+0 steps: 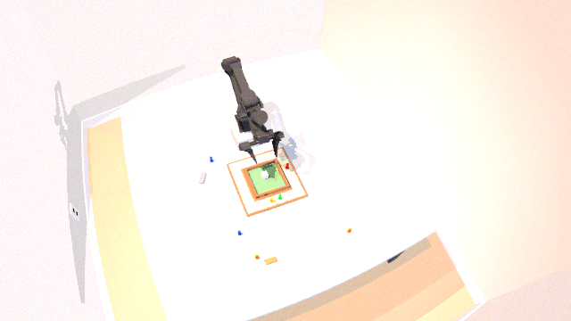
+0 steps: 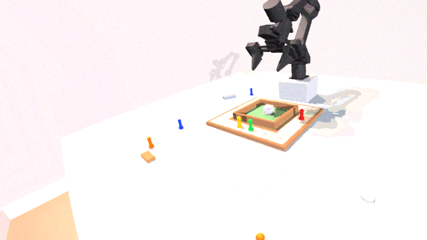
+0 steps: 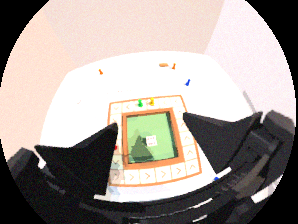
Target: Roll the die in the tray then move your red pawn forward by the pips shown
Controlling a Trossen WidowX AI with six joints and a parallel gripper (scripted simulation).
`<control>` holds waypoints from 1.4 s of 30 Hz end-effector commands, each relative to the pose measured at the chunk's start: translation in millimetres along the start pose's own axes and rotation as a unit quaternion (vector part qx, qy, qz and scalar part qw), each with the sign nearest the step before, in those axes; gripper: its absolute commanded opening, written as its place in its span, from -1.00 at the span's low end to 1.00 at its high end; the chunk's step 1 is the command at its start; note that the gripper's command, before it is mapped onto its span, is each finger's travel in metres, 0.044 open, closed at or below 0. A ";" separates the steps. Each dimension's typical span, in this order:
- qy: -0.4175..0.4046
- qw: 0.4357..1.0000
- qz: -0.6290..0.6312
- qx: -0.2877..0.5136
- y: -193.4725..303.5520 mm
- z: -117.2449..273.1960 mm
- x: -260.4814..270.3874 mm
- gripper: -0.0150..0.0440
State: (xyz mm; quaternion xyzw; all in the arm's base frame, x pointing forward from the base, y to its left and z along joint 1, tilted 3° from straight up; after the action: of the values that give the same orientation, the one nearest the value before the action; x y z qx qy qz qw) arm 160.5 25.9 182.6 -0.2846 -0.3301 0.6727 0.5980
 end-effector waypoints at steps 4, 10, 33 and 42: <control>0.007 0.993 -0.001 0.117 -23.4 -13.6 0.4 1.00; 0.011 0.966 -0.002 0.257 -44.5 -40.6 0.7 1.00; -0.033 0.911 0.094 0.400 -21.2 -84.3 113.3 0.19; -0.033 0.911 0.094 0.400 -12.5 -90.0 112.4 0.19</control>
State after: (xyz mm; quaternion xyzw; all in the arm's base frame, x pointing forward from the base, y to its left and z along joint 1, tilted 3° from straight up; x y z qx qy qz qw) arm 225.4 148.0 147.2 -0.0286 -0.0288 0.8114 0.5831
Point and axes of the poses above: the point midway between the two fingers, 35 mm back from their tips, its own z axis back along the fingers, its own x axis across the jaws, y = z × x, the point moved 10 cm from there along z, back along the fingers, and after that the axes turned 2 degrees about -z, right-handed, at the moved point
